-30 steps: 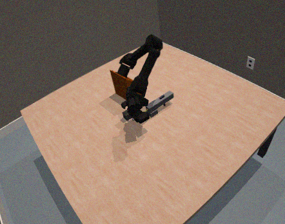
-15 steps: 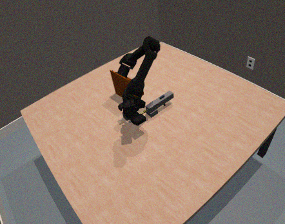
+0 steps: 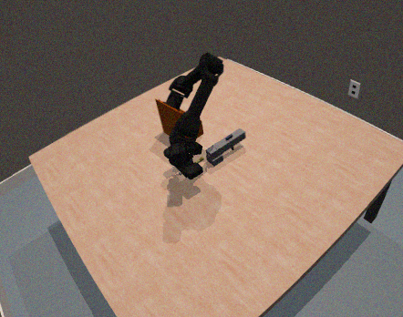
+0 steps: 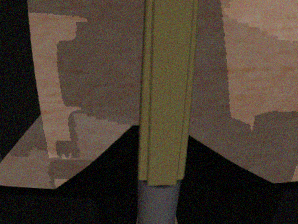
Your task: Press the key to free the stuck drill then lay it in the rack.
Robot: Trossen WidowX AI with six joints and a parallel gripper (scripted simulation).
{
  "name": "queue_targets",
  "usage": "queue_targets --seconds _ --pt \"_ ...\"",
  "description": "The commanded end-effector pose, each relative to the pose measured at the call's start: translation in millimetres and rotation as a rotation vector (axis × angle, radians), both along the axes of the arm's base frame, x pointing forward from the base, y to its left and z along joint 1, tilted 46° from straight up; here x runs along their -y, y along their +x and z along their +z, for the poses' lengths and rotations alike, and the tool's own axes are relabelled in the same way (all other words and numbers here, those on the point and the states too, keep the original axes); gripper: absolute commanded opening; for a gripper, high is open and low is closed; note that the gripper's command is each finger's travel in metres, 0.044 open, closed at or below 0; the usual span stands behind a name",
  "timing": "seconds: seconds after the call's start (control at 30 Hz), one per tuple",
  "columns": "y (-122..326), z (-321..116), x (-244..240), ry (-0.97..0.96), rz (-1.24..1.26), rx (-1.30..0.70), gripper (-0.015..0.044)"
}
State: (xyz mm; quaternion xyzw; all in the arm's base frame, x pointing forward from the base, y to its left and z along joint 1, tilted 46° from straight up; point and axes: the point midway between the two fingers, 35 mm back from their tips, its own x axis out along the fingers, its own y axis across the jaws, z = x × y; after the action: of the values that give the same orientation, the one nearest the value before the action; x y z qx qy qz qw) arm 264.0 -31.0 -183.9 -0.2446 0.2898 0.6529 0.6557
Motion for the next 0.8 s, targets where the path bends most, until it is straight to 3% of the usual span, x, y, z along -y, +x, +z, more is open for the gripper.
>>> queue_targets --seconds 0.0,0.77 --pt "0.1 2.1 2.1 -0.003 0.005 0.003 0.0000" --pt "1.3 13.7 12.1 -0.004 0.005 0.003 0.0000"
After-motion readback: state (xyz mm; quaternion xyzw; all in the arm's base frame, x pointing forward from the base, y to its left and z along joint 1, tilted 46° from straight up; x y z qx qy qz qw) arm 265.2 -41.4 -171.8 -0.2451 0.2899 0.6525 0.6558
